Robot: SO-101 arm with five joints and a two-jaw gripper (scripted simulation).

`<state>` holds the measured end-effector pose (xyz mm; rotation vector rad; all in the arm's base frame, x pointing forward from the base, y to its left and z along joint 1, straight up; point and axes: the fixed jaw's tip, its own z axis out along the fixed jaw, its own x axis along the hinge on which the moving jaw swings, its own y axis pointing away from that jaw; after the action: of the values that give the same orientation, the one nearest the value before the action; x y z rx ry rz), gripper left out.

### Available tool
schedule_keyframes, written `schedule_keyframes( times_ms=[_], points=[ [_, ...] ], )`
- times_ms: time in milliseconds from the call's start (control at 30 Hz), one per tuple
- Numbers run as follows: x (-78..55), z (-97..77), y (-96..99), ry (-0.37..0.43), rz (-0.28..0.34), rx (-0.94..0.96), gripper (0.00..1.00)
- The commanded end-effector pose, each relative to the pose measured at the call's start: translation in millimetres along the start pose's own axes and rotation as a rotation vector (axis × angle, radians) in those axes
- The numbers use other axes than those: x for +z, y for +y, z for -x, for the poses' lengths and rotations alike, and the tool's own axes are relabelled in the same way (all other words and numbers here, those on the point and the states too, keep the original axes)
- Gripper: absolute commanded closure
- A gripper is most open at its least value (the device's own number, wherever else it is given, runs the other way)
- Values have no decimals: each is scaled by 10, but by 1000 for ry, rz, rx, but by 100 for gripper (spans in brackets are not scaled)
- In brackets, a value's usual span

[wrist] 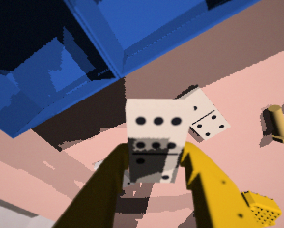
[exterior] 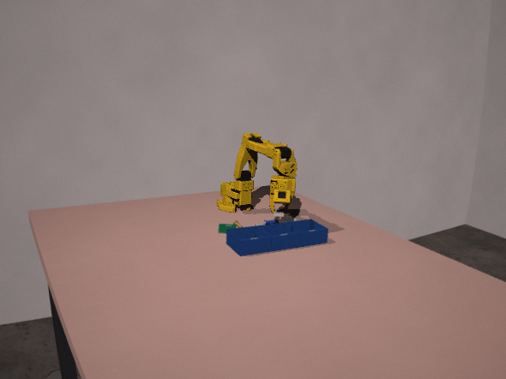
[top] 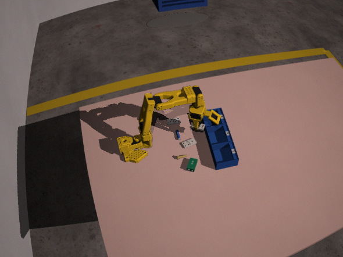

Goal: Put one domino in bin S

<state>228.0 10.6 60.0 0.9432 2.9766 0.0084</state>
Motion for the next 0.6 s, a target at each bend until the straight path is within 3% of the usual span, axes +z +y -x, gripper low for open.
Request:
schedule_keyframes(
  times_ms=[0,567],
  points=[
    [-83,54,17,-32,24,-1,100],
    [-172,321,-136,-75,38,-42,100]
  ],
)
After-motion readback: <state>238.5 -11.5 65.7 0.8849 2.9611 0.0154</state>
